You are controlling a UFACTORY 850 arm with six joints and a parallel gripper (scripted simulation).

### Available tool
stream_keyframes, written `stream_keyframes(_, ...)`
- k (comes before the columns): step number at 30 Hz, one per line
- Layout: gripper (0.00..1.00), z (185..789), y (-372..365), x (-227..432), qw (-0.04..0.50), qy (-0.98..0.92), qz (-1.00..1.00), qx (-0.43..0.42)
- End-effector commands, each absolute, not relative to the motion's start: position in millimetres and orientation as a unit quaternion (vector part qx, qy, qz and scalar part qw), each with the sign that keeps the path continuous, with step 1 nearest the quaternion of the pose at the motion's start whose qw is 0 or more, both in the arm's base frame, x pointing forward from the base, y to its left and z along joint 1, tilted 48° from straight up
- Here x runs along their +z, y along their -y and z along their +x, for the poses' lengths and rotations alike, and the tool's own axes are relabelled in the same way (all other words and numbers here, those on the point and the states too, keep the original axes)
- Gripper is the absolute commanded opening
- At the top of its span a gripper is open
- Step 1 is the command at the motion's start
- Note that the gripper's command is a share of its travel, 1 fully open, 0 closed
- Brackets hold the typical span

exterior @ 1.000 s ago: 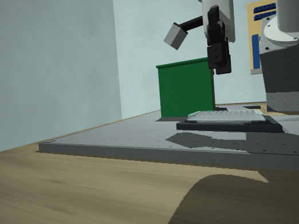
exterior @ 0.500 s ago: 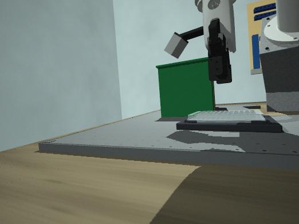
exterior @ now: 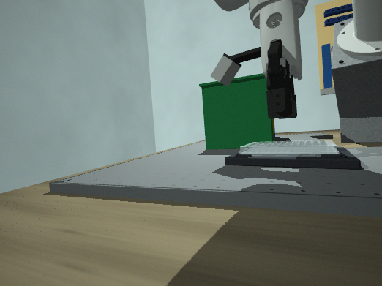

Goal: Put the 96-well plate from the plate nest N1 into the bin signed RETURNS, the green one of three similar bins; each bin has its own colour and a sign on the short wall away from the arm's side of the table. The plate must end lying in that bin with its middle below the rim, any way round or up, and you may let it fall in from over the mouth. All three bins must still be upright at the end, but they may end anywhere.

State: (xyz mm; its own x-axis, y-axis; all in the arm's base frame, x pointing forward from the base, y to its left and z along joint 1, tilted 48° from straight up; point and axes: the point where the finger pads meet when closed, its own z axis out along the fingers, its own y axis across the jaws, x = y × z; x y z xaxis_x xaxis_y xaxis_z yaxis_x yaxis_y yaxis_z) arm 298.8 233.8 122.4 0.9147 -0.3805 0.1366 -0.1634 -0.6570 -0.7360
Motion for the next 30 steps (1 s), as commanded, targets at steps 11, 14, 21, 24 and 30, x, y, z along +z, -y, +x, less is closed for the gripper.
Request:
stream_keyframes(11,1.0,306,-246,110,0.386,-0.151,-0.899,-0.141)
stream_keyframes(14,1.0,307,-249,107,0.386,-0.151,-0.899,-0.141)
stream_keyframes(21,1.0,308,-250,105,0.386,-0.151,-0.899,-0.141)
stream_keyframes(24,1.0,308,-250,105,0.386,-0.151,-0.899,-0.141)
stream_keyframes(30,1.0,309,-251,104,0.386,-0.151,-0.899,-0.141)
